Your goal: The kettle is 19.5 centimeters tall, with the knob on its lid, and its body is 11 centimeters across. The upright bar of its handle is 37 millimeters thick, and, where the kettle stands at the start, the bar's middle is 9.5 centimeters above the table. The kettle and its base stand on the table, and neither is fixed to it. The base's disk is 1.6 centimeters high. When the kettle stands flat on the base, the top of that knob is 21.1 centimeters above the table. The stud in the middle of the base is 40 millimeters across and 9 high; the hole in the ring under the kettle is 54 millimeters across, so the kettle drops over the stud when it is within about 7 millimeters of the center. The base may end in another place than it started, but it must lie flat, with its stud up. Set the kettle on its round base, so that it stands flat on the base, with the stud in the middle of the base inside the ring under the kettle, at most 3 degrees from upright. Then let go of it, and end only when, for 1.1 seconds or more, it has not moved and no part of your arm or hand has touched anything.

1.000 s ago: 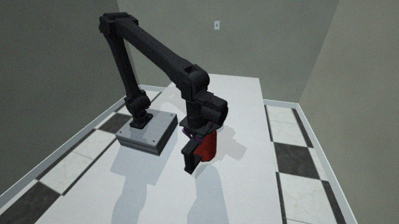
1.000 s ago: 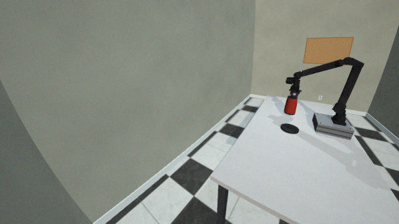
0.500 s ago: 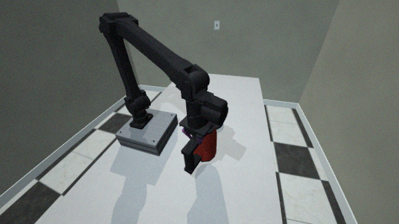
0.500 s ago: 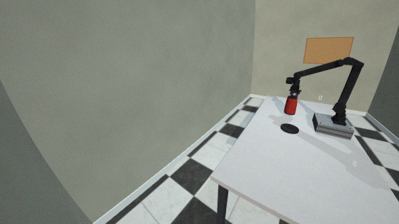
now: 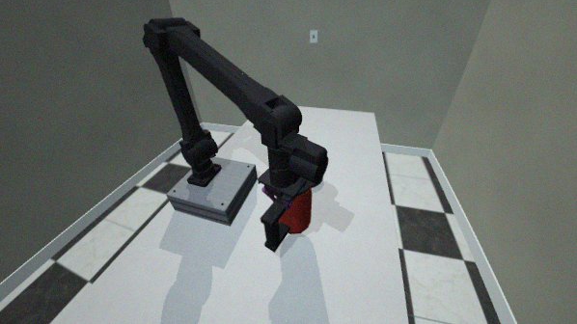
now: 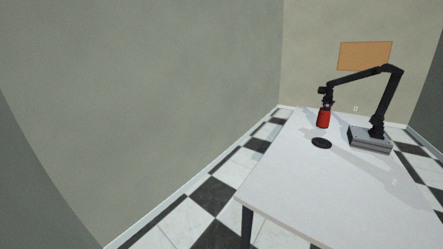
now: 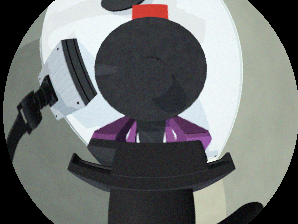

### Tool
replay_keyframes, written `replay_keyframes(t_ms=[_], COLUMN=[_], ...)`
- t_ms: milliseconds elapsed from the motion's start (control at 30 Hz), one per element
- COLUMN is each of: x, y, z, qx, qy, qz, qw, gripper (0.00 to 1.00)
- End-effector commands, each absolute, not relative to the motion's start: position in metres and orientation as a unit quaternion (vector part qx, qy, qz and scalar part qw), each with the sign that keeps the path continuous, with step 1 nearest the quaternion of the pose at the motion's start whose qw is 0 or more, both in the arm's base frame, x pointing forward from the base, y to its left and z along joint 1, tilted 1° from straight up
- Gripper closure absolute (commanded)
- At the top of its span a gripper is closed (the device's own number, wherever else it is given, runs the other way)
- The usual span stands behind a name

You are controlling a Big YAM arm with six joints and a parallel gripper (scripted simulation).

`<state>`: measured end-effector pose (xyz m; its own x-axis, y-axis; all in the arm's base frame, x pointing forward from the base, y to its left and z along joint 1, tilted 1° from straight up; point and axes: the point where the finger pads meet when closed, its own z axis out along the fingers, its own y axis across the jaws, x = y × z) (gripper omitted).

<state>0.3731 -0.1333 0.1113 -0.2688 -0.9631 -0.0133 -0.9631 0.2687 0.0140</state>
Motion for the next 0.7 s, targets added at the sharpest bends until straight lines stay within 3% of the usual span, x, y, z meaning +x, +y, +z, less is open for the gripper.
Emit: replay_keyframes(t_ms=[0,667], x=[0.3877,0.3848], y=[-0.1411,-0.1401], z=[0.1401,0.1399], qx=[-0.605,-0.604], qy=[0.796,0.796], qz=[-0.027,-0.022], qw=[0.028,0.025], gripper=[1.0,1.0])
